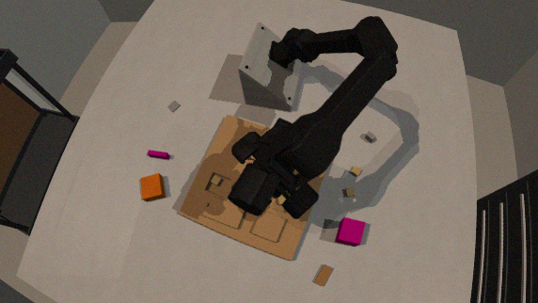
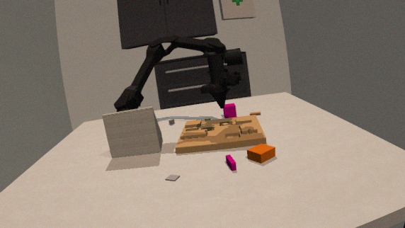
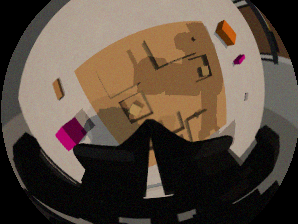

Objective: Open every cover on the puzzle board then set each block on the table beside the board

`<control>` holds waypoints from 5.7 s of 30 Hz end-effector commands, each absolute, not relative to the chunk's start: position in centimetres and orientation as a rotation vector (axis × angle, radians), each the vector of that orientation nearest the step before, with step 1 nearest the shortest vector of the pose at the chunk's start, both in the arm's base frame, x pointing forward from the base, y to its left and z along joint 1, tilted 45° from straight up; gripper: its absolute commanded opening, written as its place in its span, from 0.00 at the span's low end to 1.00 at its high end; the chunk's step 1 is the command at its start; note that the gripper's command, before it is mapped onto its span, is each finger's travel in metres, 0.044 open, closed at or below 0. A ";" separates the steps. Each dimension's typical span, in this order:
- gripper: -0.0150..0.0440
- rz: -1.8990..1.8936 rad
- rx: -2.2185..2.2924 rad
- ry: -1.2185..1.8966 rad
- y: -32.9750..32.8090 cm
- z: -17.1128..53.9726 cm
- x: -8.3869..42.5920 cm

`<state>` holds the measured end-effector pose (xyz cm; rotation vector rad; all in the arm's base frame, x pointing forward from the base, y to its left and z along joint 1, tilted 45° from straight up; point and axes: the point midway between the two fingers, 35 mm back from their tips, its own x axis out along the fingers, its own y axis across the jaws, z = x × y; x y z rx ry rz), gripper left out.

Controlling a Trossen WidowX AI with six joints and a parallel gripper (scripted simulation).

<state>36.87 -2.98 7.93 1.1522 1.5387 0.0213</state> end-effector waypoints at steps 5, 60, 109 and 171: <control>0.25 -0.305 1.471 1.591 -6.8 4.3 37.2; 0.25 -2.811 2.753 0.582 -13.1 -3.0 34.9; 0.25 -1.032 2.099 1.576 -8.8 -7.4 35.8; 0.25 -0.961 2.053 1.586 -8.3 -6.9 36.9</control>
